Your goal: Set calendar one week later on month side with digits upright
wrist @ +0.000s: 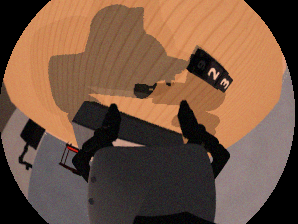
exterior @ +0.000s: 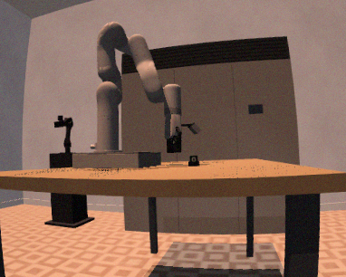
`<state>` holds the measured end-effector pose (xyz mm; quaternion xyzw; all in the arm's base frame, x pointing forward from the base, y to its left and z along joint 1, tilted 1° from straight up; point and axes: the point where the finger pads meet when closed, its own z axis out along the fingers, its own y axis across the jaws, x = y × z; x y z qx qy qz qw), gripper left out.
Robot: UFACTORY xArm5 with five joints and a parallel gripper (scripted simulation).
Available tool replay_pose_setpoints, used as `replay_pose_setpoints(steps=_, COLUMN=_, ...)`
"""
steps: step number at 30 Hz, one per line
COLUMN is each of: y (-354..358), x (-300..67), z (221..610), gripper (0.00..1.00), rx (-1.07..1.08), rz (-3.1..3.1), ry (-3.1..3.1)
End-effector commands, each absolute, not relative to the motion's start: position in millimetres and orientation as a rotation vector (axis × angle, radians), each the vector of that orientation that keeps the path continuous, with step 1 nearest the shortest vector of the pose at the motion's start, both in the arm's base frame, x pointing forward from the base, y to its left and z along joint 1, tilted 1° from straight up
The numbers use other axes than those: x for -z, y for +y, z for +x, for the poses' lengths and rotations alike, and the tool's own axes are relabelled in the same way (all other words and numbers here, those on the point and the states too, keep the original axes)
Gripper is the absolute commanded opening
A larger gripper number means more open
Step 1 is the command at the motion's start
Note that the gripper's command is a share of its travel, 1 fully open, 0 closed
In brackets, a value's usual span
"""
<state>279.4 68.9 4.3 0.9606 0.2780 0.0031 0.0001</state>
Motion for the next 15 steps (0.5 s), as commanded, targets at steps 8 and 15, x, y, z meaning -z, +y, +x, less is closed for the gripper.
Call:
replay_pose_setpoints(steps=8, y=56.0, x=-6.5, z=304.6, gripper=1.00, rx=-0.015, rz=2.961, ry=1.044)
replay_pose_setpoints(steps=15, y=45.4, x=-6.8, z=323.7, gripper=1.00, rx=-0.016, rz=2.919, ry=1.154)
